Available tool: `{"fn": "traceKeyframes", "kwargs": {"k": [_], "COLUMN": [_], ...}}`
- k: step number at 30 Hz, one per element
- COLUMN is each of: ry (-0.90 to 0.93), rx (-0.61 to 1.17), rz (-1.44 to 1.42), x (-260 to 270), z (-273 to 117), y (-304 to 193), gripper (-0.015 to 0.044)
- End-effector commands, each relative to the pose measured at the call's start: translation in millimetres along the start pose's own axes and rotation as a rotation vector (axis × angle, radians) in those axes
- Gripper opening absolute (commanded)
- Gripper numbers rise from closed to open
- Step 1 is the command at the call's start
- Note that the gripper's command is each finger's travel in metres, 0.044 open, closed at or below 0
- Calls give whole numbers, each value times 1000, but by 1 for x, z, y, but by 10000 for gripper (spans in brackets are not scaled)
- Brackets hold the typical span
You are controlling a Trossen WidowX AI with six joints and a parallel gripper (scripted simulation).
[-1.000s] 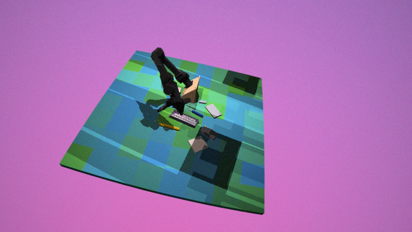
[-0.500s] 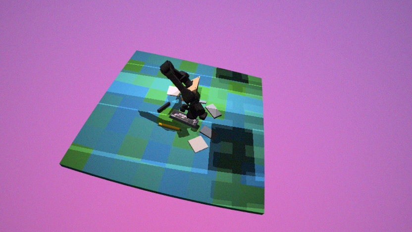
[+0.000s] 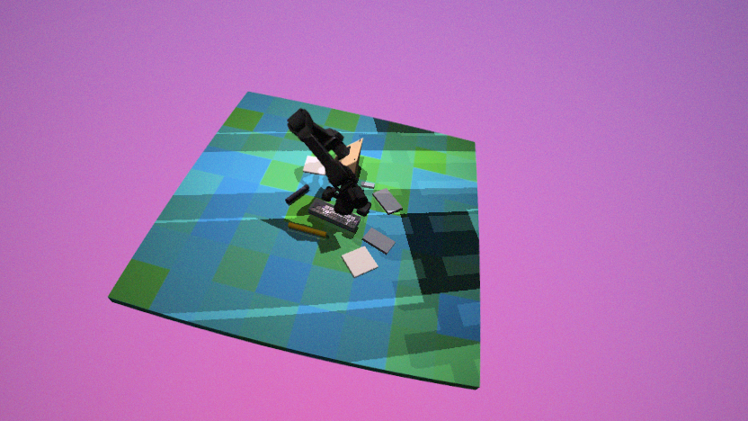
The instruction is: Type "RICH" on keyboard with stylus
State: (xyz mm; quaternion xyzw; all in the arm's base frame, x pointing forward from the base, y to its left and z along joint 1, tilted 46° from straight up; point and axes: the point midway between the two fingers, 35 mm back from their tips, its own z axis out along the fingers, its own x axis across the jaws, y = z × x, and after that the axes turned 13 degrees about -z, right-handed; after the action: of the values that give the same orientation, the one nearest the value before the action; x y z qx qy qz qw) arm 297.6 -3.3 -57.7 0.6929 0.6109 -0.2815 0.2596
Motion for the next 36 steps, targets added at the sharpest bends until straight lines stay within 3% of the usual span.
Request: {"fn": "traceKeyframes", "kwargs": {"k": [1, 15, 22, 36], "ry": [-4, -4, -8, -7], "rx": [-6, -6, -5, -5], "rz": [14, 14, 13, 13], "x": [-38, -42, -105, -103], "z": [-1, 0, 0, 0], "y": [-8, -9, -24, -25], "gripper": [0, 0, 0, 0]}}
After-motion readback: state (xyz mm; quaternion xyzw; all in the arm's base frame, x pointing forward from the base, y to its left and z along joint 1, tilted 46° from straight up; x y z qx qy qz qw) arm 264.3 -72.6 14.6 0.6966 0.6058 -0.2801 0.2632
